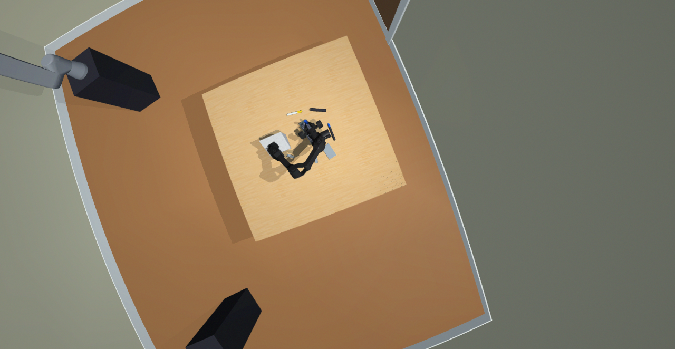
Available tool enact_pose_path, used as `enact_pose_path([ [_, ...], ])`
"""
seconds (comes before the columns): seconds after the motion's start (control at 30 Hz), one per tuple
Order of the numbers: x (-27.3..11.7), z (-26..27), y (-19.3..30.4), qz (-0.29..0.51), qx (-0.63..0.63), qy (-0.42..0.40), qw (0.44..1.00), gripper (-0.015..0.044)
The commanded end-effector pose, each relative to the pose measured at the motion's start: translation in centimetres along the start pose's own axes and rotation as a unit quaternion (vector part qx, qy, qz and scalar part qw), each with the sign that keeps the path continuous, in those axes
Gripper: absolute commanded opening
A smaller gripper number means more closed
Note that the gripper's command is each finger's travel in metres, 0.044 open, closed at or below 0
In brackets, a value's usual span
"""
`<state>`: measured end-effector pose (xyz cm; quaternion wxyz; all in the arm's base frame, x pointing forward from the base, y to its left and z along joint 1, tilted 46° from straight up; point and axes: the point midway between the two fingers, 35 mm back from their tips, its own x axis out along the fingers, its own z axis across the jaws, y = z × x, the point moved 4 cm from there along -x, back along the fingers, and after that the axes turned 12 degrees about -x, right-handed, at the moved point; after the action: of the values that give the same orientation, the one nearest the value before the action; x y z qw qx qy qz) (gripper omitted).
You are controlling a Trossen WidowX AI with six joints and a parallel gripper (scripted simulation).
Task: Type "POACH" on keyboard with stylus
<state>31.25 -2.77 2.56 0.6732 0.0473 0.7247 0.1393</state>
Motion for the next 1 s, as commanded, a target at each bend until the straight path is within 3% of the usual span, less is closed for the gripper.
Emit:
enact_pose_path([
  [0.0, 0.2, -0.1, -0.1, -0.001, -0.003, 0.001, 1.000, 0.0081],
  [0.97, -1.4, 0.4, 2.9, -0.001, -0.006, 0.003, 1.000, 0.0071],
])
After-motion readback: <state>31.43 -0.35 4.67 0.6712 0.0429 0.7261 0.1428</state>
